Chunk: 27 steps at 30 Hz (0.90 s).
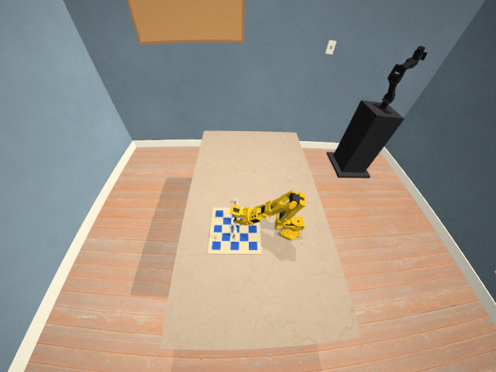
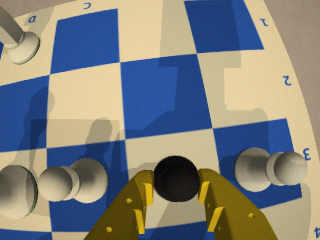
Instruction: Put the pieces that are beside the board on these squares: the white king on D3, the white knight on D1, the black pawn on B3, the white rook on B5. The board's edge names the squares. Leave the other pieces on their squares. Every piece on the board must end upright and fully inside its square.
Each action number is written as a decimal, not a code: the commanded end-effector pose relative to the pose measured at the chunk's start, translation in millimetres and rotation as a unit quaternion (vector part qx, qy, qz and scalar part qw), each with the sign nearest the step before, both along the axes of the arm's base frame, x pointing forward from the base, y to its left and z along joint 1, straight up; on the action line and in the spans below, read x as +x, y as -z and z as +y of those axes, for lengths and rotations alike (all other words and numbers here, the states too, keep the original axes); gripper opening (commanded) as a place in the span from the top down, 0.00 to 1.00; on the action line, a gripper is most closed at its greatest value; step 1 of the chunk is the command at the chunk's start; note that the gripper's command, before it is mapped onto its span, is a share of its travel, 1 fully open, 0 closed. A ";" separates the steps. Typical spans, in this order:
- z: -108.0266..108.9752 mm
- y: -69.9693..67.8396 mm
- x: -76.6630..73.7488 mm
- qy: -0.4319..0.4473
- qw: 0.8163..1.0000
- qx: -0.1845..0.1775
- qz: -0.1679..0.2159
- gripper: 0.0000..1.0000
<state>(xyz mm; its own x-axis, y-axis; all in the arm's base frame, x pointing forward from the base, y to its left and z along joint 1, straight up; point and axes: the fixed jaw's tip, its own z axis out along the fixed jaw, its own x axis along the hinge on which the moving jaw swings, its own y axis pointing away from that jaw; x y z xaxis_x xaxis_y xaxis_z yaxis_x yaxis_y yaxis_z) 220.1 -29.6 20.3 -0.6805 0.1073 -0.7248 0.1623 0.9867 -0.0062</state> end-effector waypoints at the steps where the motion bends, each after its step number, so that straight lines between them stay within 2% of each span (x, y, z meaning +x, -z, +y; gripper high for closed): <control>1: 0.9 -0.8 -1.7 0.001 1.000 0.003 0.002 0.91; 10: 0.9 -8.7 -1.7 0.001 1.000 0.003 0.002 0.91; 18: 1.0 -27.1 -1.8 0.001 1.000 0.003 0.001 0.91; 20: 1.0 -27.1 -1.8 0.001 1.000 0.003 0.001 0.91; 27: 1.0 -46.3 -2.2 0.001 1.000 0.003 0.001 0.91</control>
